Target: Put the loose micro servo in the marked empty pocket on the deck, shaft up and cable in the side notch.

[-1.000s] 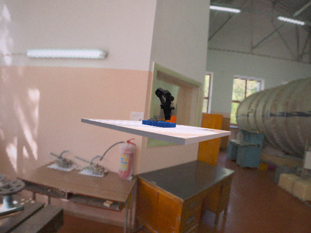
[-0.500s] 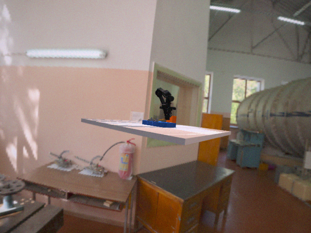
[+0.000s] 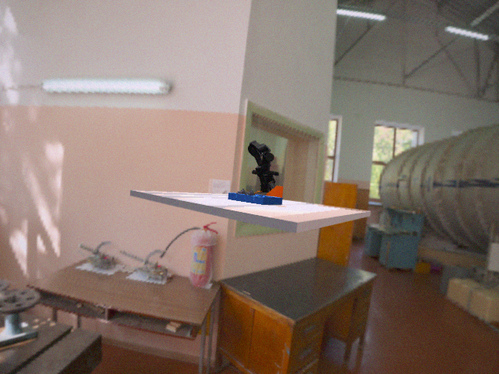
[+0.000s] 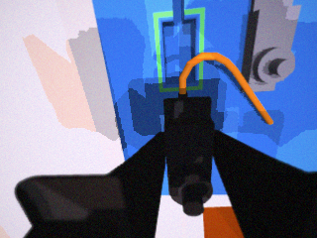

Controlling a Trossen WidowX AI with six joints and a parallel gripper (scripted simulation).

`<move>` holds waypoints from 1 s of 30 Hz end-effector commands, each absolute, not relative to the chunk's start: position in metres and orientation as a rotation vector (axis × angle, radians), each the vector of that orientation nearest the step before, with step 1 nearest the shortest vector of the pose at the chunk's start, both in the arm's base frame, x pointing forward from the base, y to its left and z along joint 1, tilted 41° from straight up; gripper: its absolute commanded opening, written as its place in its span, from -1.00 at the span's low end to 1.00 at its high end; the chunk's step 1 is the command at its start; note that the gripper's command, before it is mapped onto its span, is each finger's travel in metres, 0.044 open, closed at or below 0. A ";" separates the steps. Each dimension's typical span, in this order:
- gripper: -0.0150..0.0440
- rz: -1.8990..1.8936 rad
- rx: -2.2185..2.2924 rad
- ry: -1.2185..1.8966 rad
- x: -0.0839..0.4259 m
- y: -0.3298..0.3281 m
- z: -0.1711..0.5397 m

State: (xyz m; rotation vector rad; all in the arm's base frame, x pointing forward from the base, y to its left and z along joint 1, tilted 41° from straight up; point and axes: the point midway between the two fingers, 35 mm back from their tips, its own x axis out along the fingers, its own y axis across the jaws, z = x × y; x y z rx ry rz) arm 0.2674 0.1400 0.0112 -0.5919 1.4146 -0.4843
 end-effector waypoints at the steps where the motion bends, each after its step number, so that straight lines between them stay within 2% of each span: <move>1: -0.49 -0.477 -0.596 1.408 0.283 0.143 0.014; 14: -0.49 -0.478 -0.595 1.405 0.328 0.147 0.018; 30: -0.49 -0.479 -0.596 1.404 0.331 0.135 0.003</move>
